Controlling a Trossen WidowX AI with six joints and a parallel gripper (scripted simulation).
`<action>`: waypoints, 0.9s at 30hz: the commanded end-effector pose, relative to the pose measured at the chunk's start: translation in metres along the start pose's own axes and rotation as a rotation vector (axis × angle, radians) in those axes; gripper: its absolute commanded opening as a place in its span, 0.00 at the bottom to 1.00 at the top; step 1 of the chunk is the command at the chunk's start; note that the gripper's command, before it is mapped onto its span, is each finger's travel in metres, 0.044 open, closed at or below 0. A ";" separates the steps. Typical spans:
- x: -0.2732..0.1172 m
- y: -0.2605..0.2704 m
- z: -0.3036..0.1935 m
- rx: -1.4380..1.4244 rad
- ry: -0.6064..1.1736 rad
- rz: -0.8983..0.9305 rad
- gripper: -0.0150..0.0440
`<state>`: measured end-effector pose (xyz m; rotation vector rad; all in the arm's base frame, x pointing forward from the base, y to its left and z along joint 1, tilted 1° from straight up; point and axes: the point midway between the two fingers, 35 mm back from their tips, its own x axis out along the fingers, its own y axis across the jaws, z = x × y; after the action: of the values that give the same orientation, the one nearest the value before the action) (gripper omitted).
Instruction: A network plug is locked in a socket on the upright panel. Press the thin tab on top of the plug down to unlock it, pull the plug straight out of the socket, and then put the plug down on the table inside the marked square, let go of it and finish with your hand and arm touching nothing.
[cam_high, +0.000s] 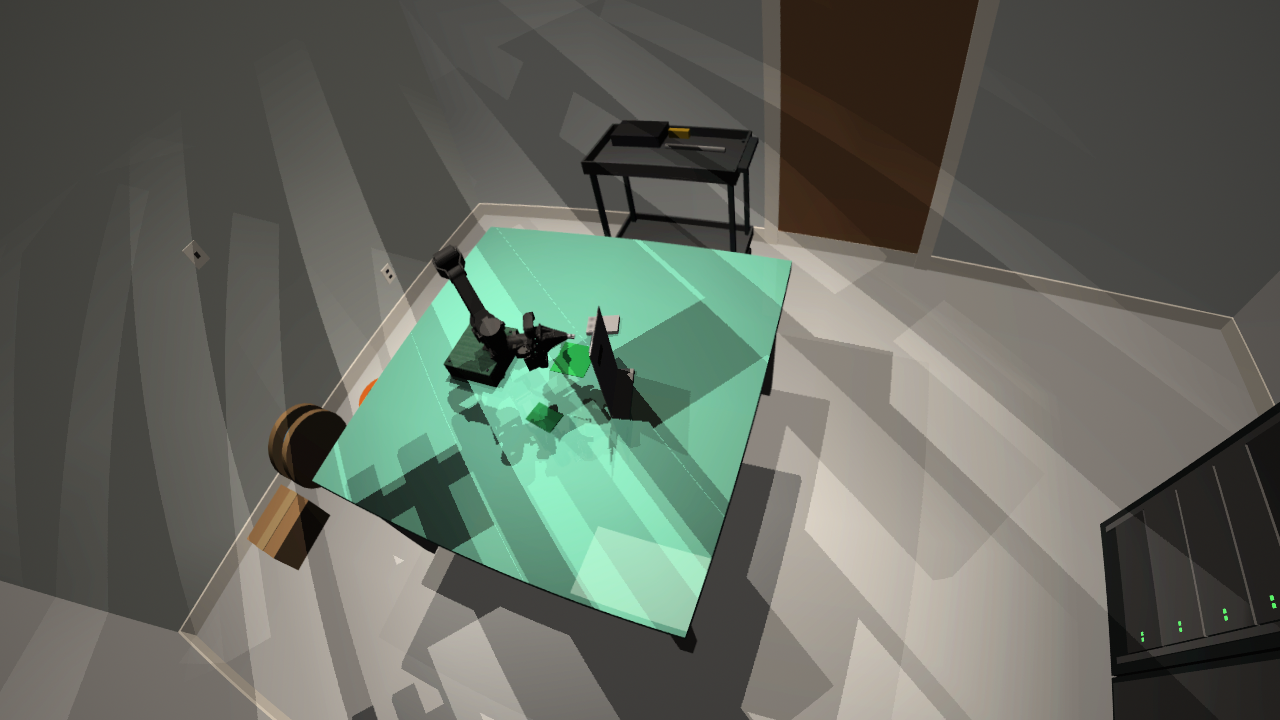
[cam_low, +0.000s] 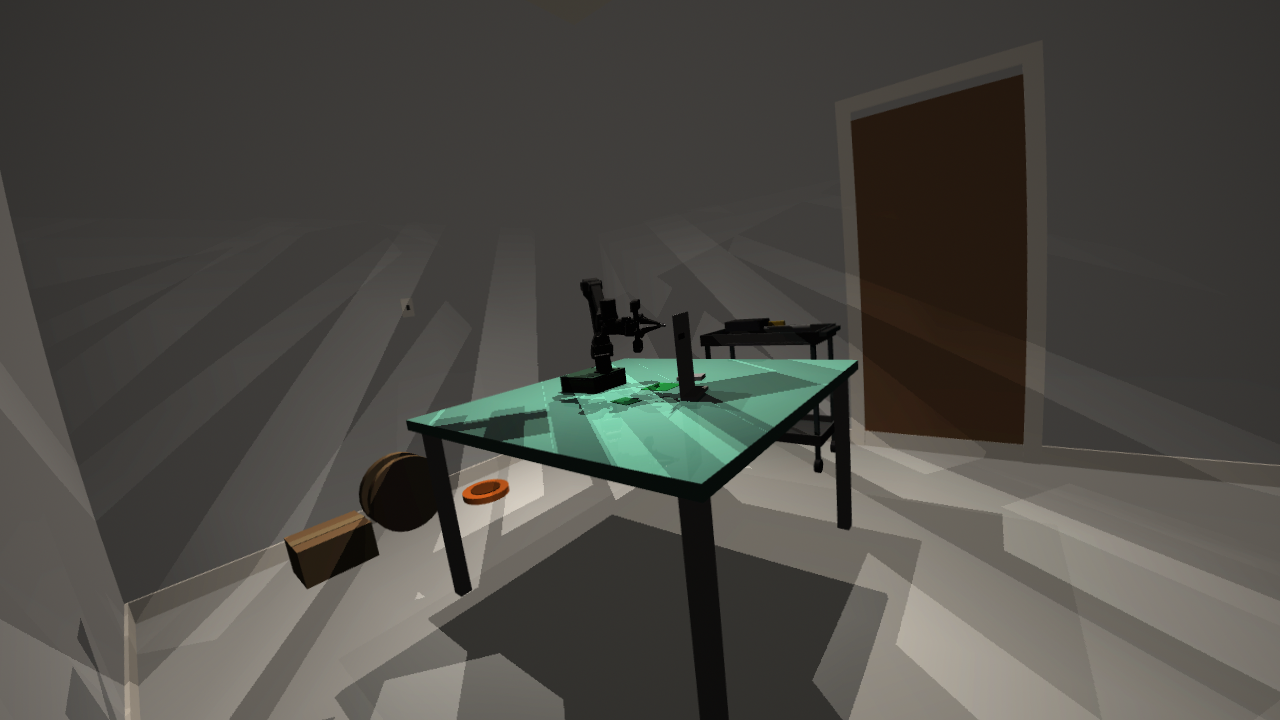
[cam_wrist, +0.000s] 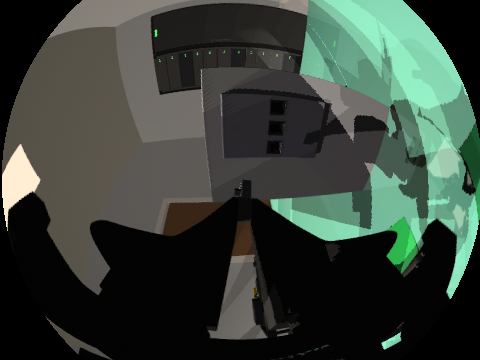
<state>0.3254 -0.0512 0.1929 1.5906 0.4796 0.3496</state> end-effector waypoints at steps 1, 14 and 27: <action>0.009 -0.008 -0.006 0.046 -0.021 -0.033 0.25; 0.030 -0.037 -0.028 0.157 -0.079 -0.168 0.25; 0.039 -0.072 -0.055 0.217 -0.141 -0.340 0.25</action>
<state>0.3295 0.0121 0.1323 1.6967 0.6605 -0.0196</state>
